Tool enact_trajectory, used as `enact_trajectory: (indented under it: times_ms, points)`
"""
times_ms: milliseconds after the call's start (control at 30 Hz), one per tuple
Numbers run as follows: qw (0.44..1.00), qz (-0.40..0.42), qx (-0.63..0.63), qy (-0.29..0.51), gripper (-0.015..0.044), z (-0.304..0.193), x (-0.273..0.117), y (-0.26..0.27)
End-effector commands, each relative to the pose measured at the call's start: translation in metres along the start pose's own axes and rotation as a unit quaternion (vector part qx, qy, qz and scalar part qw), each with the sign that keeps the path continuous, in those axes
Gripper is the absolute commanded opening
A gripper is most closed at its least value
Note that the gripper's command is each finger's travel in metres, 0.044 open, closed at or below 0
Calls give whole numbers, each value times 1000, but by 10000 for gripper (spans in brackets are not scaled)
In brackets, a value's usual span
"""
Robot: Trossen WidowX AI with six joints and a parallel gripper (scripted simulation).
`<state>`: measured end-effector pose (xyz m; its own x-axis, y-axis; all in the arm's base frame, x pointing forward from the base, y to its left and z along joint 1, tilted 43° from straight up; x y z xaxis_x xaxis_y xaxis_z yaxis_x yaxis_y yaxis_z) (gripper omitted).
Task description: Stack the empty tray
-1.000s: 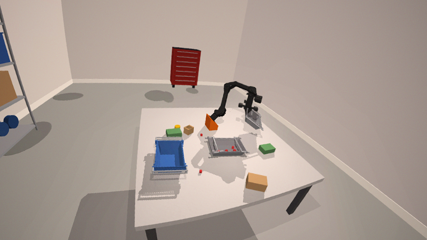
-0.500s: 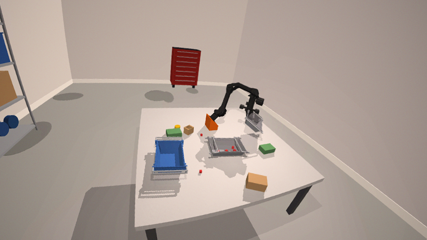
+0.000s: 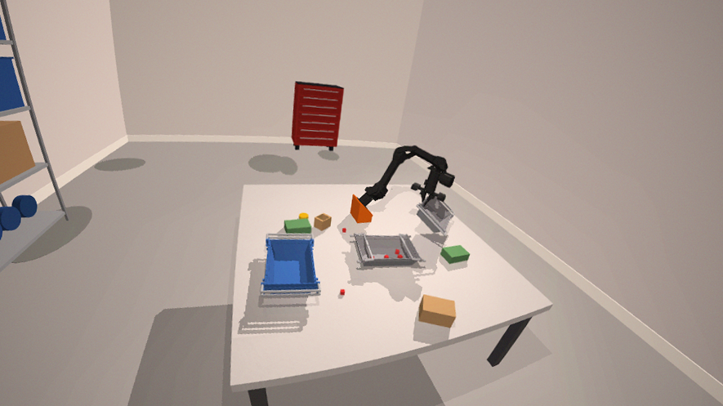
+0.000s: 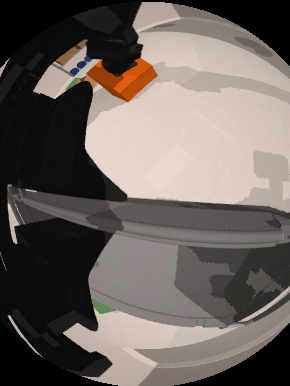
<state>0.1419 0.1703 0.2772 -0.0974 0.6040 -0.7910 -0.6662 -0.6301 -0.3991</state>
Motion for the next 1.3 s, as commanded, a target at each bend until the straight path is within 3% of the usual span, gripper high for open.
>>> enact_trajectory:
  times_ms: [0, 1267]
  points:
    - [1000, -7, 22, 7, 0, -16, -4, -10]
    - [969, 11, 246, 11, 0, -183, -6, -17]
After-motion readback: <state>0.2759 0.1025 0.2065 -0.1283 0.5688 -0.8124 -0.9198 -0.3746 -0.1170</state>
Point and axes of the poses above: the point midway between the two fingers, 35 mm back from their tips, its own x axis out along the fingers, its own y axis across the jaws, z = x × y, the point moved 1 cm from there along -x, back along the fingers, and after that the axes turned 2 degrees about x, right-handed, at the moved point
